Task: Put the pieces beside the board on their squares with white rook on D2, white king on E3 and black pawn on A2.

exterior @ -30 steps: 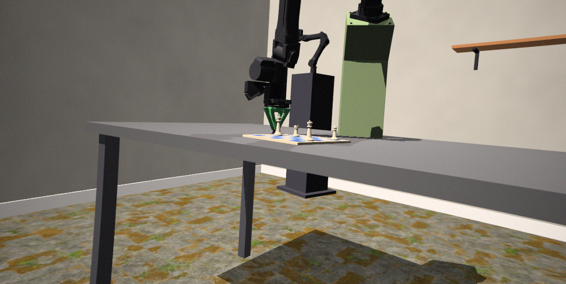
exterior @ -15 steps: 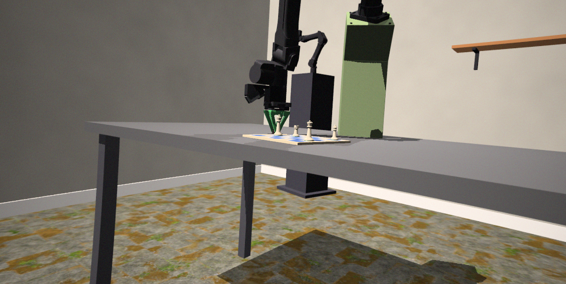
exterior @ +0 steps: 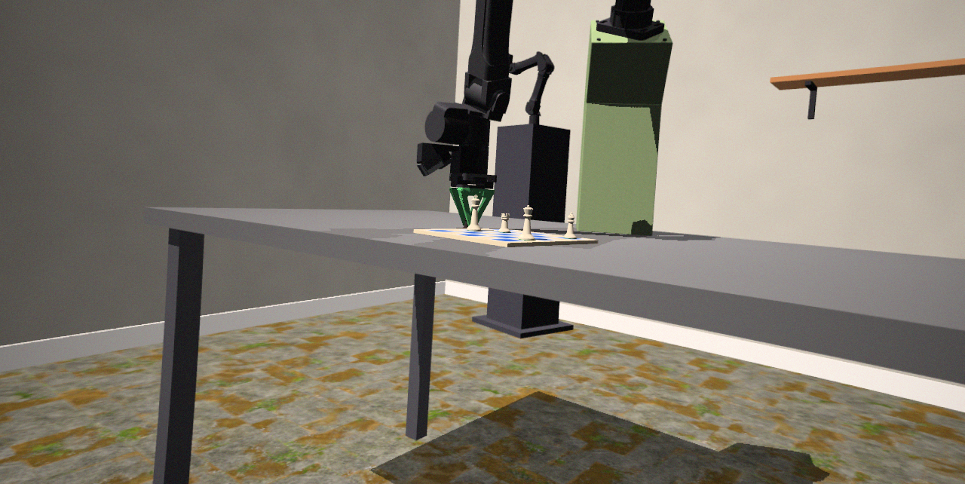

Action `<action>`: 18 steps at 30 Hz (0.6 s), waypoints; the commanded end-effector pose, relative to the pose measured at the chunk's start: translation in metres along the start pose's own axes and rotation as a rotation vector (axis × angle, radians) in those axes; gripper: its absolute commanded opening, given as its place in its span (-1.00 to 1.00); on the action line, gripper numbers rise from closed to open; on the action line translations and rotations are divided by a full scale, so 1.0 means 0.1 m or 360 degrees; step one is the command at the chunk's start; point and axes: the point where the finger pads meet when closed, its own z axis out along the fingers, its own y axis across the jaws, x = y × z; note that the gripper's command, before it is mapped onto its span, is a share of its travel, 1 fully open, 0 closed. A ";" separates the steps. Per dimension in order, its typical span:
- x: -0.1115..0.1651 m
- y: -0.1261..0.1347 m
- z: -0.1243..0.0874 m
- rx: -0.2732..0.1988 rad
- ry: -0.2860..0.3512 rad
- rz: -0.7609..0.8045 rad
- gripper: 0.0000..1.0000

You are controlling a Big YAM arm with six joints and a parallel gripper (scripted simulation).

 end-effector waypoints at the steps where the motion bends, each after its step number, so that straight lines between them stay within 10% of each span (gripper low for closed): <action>1: 0.04 0.02 0.03 0.0001 0.0002 0.0012 -0.33; 15: 0.04 0.02 0.03 0.0001 0.0002 0.0012 -0.33; 16: 0.04 0.02 0.03 0.0001 0.0002 0.0012 -1.00; 18: 0.04 0.02 0.03 0.0001 0.0002 0.0012 -1.00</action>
